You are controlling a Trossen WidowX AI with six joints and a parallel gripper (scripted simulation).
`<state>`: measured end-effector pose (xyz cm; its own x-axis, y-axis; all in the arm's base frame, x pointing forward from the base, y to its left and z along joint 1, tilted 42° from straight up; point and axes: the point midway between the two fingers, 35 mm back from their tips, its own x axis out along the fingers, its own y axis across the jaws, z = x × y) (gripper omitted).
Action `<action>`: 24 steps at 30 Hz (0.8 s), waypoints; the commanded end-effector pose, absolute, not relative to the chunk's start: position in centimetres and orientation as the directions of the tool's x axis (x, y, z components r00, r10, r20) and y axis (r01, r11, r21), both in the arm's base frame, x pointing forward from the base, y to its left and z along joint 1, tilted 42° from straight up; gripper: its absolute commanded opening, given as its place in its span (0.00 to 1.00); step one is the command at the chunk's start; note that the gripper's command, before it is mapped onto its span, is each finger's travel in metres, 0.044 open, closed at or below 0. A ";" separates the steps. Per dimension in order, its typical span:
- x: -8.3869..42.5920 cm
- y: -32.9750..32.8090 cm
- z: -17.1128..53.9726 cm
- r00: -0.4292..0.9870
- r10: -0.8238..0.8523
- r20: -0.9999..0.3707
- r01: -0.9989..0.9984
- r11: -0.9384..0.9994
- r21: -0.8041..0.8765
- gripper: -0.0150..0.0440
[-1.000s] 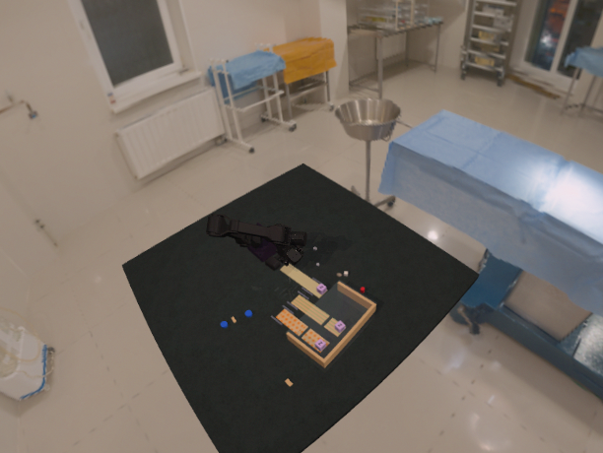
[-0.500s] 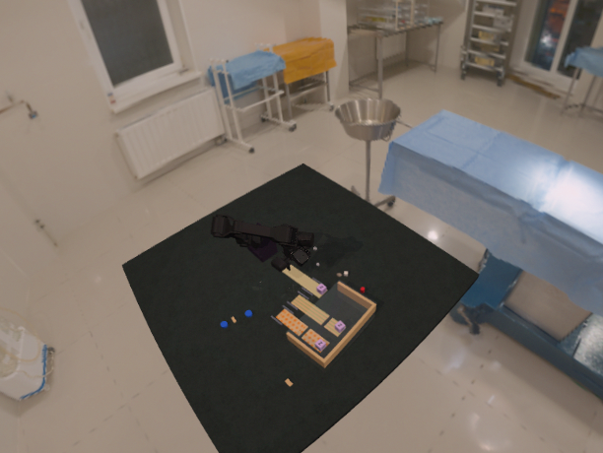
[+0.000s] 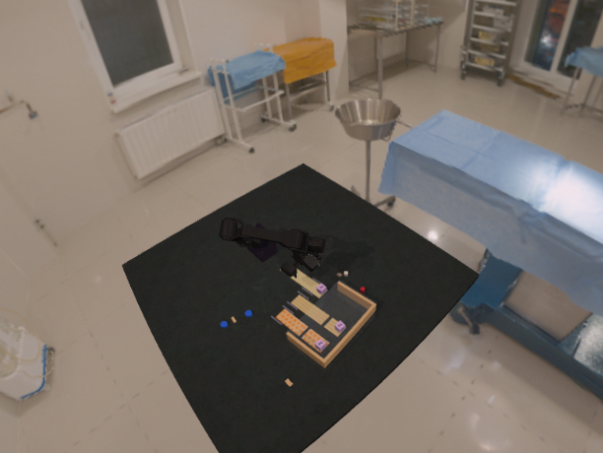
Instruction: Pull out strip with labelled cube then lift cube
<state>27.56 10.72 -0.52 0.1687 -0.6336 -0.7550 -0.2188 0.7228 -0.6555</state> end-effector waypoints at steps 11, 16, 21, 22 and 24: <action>32.5 12.7 -0.2 0.171 -0.636 -0.753 -0.219 0.721 -0.658 1.00; 34.3 13.3 0.0 0.171 -0.635 -0.753 -0.219 0.721 -0.658 1.00; 36.2 13.9 0.1 0.172 -0.635 -0.753 -0.218 0.721 -0.658 1.00; 36.6 14.0 0.2 0.172 -0.635 -0.753 -0.218 0.721 -0.658 1.00; 37.3 14.2 0.3 0.172 -0.635 -0.753 -0.218 0.721 -0.658 1.00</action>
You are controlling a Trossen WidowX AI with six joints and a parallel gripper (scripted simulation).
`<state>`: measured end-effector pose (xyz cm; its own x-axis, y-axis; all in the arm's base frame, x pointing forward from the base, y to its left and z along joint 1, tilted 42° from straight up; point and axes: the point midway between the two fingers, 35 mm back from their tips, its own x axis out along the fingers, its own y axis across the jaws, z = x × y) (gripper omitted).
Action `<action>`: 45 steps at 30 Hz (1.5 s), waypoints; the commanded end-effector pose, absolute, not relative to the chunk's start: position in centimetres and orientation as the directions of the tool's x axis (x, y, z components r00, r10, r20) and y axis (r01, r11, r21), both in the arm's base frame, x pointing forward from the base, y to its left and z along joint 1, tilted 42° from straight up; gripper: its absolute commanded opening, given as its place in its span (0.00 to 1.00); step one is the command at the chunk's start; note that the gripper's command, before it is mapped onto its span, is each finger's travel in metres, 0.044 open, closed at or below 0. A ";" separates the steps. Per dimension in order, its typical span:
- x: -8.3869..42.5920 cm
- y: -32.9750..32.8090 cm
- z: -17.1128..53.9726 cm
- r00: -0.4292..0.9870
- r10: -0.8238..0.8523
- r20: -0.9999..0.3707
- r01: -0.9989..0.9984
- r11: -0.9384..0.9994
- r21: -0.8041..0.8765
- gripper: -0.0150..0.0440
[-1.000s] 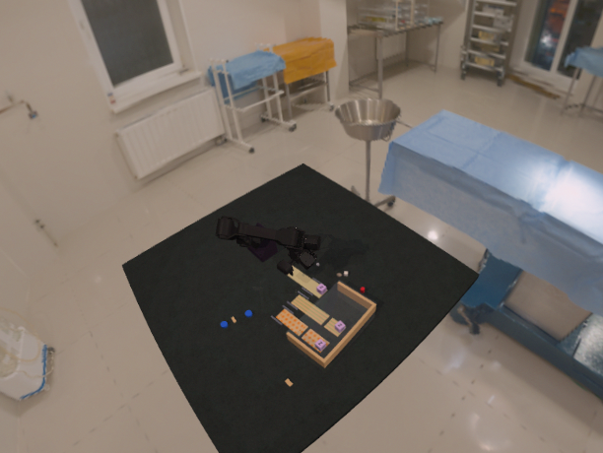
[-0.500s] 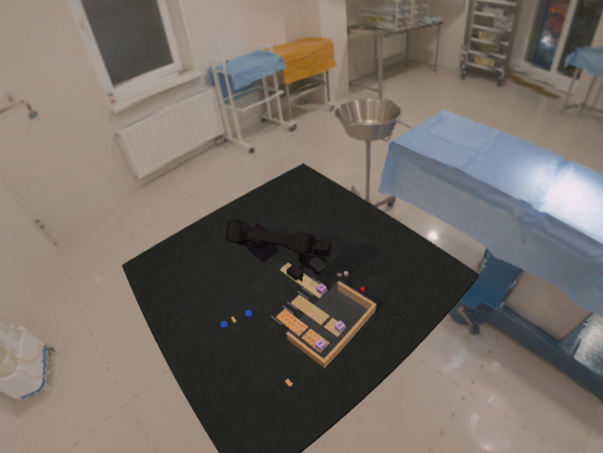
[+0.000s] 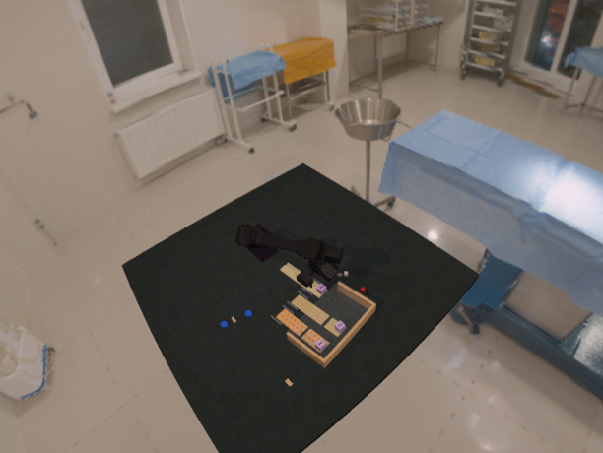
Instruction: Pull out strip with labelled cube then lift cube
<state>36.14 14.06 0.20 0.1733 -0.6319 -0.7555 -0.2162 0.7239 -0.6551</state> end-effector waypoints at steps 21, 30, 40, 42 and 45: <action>38.4 12.5 -1.8 0.173 -0.635 -0.753 -0.217 0.721 -0.658 0.68; 38.7 11.6 -2.9 0.173 -0.636 -0.752 -0.217 0.720 -0.659 0.68; 38.9 10.7 -3.8 0.173 -0.636 -0.752 -0.217 0.720 -0.659 0.68; 38.9 10.7 -3.8 0.173 -0.636 -0.752 -0.217 0.720 -0.659 0.68; 38.9 10.9 -3.6 0.174 -0.633 -0.754 -0.213 0.724 -0.656 0.54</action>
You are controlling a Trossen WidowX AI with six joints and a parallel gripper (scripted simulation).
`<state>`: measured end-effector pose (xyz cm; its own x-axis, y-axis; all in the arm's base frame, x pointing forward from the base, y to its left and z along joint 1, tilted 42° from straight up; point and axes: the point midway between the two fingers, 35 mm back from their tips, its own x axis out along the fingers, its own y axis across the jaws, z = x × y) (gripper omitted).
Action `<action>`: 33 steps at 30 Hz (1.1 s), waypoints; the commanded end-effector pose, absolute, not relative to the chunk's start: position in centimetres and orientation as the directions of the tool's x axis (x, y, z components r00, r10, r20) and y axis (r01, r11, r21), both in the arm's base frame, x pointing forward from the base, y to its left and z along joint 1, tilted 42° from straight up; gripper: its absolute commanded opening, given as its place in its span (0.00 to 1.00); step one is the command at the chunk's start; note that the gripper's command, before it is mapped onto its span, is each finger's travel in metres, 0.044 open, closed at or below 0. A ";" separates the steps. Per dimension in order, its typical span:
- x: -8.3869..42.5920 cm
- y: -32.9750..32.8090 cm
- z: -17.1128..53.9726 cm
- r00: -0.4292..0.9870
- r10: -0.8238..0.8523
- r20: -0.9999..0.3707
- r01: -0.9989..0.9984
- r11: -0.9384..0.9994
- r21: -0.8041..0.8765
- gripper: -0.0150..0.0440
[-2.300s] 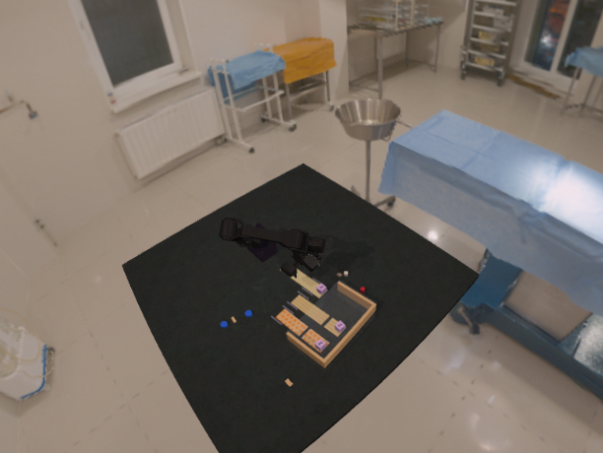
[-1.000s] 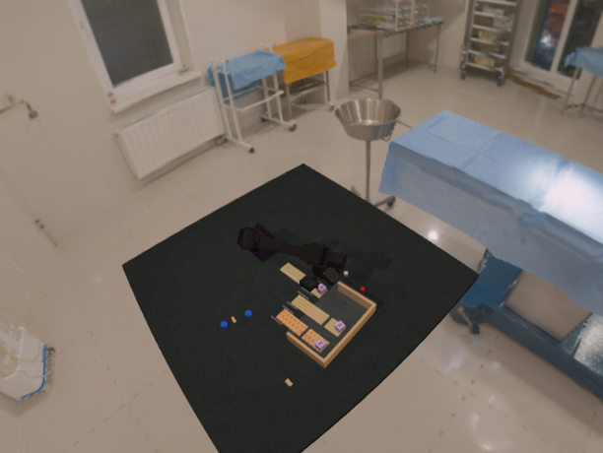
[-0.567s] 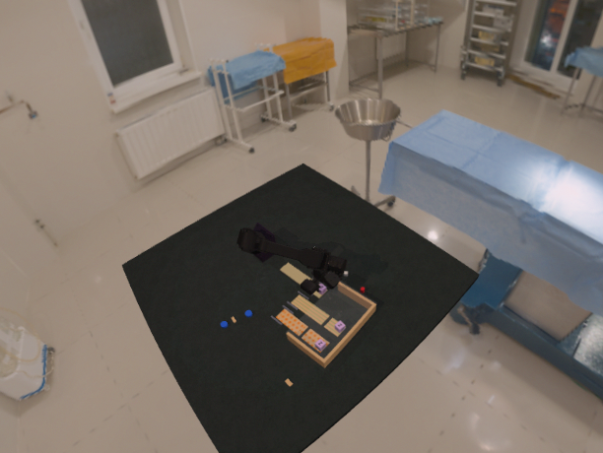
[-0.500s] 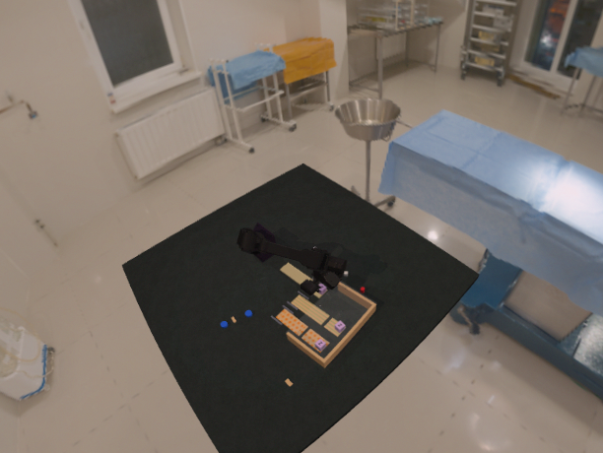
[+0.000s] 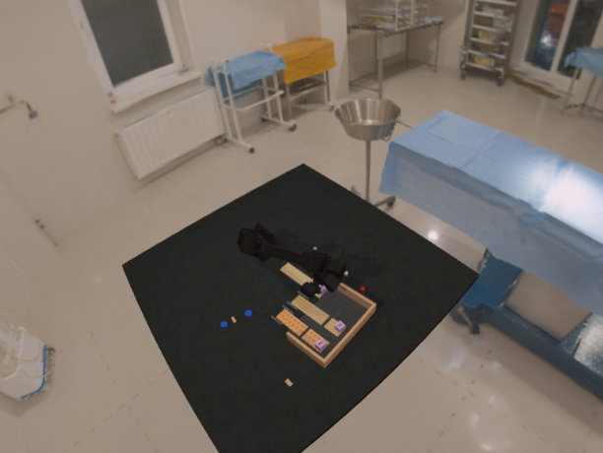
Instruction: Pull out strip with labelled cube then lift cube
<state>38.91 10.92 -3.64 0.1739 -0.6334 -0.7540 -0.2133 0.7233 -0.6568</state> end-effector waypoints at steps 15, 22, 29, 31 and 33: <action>37.4 11.3 -2.7 0.173 -0.633 -0.755 -0.215 0.723 -0.656 0.25; 34.1 11.8 -1.0 0.171 -0.634 -0.754 -0.218 0.722 -0.657 0.25; 32.4 11.9 -0.3 0.171 -0.636 -0.753 -0.219 0.720 -0.658 0.25; 32.0 11.7 -0.2 0.170 -0.636 -0.753 -0.220 0.720 -0.658 0.25; 31.3 11.5 -0.2 0.170 -0.636 -0.753 -0.220 0.720 -0.658 0.25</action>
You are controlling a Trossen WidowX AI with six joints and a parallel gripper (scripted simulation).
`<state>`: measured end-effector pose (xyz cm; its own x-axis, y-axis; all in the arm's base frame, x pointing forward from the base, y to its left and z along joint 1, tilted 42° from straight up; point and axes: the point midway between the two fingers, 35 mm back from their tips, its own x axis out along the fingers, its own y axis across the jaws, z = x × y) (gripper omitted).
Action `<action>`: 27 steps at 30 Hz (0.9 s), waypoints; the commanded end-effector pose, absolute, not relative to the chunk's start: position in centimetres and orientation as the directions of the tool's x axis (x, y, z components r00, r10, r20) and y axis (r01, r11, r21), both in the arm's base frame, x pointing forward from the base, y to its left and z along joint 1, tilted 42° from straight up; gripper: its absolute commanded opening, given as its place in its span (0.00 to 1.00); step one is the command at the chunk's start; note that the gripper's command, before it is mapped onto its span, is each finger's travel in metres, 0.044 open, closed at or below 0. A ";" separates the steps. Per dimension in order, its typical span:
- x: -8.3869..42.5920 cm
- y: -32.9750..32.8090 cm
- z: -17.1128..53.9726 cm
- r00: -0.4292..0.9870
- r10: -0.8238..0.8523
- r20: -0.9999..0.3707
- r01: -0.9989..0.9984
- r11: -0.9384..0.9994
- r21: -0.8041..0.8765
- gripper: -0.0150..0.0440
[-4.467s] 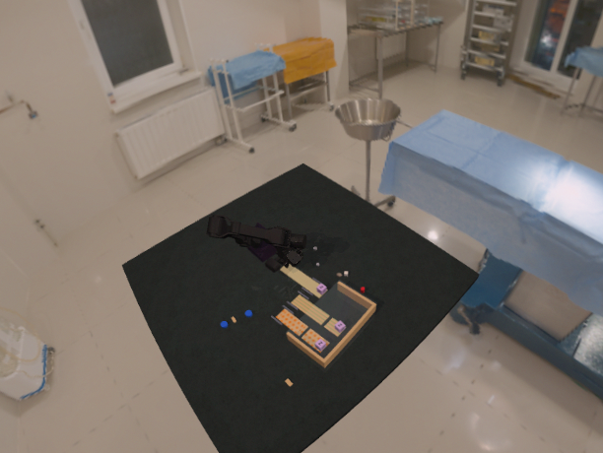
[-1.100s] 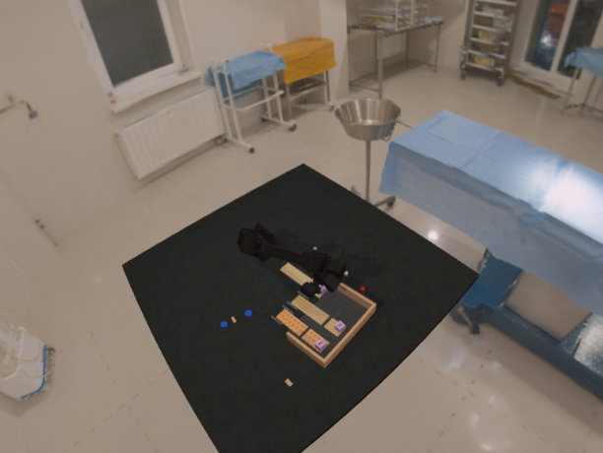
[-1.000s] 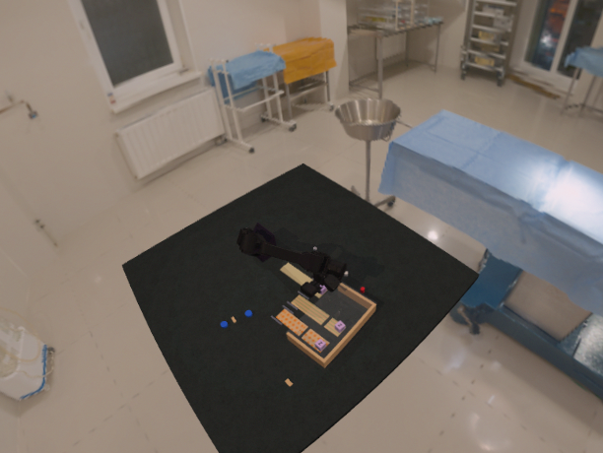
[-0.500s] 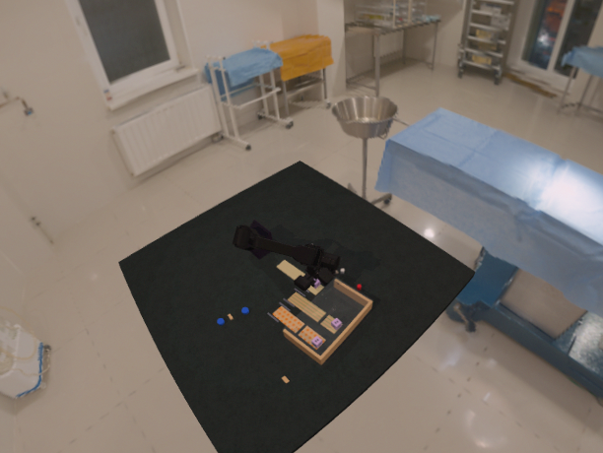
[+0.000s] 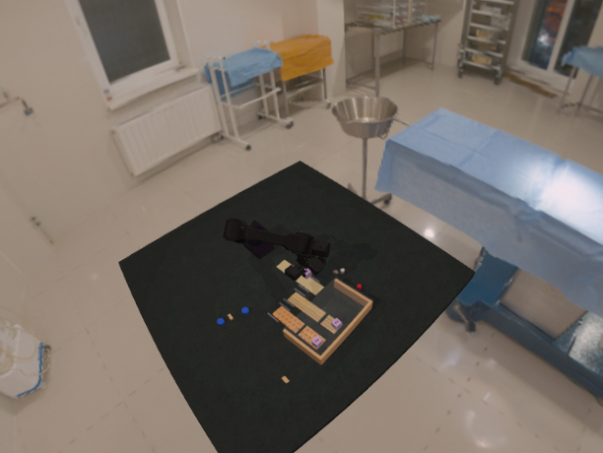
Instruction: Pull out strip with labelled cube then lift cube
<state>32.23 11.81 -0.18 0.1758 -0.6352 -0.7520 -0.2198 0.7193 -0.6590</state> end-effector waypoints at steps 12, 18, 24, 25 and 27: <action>28.4 10.9 0.2 0.169 -0.636 -0.753 -0.221 0.720 -0.658 0.25; 27.9 12.8 2.5 0.168 -0.636 -0.753 -0.221 0.720 -0.657 0.25; 27.9 12.9 2.6 0.168 -0.636 -0.753 -0.221 0.720 -0.657 0.25; 27.9 12.9 2.6 0.168 -0.636 -0.753 -0.221 0.720 -0.657 0.25; 27.9 12.9 2.6 0.168 -0.636 -0.753 -0.221 0.720 -0.657 0.25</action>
<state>27.90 12.83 2.51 0.1707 -0.6371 -0.7517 -0.2240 0.7178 -0.6592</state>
